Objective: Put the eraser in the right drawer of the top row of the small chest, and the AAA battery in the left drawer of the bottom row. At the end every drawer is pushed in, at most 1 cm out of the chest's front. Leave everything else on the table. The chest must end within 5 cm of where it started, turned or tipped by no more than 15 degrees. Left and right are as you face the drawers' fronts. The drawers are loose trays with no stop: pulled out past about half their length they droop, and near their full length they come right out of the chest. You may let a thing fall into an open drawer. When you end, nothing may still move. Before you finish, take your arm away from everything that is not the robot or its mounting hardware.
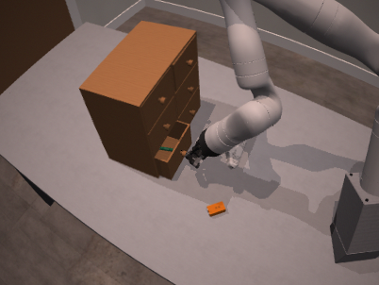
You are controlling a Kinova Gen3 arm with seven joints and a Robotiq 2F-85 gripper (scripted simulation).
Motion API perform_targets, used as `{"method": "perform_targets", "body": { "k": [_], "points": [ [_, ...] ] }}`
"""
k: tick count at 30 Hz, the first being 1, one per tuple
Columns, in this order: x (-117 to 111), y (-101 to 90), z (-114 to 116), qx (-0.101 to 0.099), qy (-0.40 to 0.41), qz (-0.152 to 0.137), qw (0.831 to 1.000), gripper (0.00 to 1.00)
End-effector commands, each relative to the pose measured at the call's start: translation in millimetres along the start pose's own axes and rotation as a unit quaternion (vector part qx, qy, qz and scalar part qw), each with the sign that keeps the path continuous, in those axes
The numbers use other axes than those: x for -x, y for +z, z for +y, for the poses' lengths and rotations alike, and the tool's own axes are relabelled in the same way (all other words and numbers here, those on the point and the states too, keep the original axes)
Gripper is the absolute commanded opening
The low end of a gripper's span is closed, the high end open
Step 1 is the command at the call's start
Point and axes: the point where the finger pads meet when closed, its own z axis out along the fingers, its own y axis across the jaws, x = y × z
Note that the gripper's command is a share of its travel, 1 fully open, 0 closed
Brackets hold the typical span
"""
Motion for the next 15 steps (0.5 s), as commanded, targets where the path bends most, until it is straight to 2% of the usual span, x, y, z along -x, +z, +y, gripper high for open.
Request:
{"method": "perform_targets", "body": {
  "k": [1, 15],
  "points": [
    [8, 4.5, -4, -0.004, 0.003, -0.001, 1.000, 0.00],
    [26, 14.3, -6, -0.007, 0.003, -0.007, 1.000, 0.00]
  ]
}}
